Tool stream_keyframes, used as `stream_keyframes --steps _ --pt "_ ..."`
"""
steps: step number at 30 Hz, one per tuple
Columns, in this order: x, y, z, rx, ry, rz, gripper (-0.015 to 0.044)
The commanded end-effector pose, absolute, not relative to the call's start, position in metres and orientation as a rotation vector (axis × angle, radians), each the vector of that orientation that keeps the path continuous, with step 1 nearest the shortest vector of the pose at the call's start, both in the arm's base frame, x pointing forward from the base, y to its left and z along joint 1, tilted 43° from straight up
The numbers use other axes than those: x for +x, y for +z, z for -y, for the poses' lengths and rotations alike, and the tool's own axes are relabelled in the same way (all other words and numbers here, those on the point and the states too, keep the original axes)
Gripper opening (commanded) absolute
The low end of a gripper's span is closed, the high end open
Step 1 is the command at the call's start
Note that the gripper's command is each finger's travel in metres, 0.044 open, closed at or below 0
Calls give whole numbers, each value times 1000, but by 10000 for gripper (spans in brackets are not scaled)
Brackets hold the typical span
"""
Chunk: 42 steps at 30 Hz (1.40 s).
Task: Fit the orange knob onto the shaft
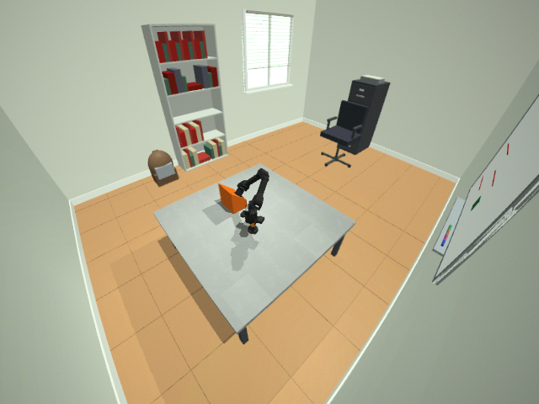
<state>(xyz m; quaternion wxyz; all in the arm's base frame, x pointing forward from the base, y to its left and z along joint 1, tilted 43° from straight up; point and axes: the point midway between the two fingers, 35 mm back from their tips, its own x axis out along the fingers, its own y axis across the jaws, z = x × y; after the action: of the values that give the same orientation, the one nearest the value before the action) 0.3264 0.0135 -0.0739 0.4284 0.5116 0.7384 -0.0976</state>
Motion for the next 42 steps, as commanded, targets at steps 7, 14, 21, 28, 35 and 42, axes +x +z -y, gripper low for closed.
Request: stream_keyframes --steps 7,14,21,28,35,42 --pt "325 -76 -16 1301 -278 -1848 0" --pt "326 -76 -16 1301 -278 -1848 0" --pt "327 -73 -13 1301 -278 -1848 0" --pt "327 -73 -13 1414 -442 -1857 0" --pt "325 -75 -14 1442 -483 -1857 0" --pt "326 -76 -16 1442 -482 -1857 0"
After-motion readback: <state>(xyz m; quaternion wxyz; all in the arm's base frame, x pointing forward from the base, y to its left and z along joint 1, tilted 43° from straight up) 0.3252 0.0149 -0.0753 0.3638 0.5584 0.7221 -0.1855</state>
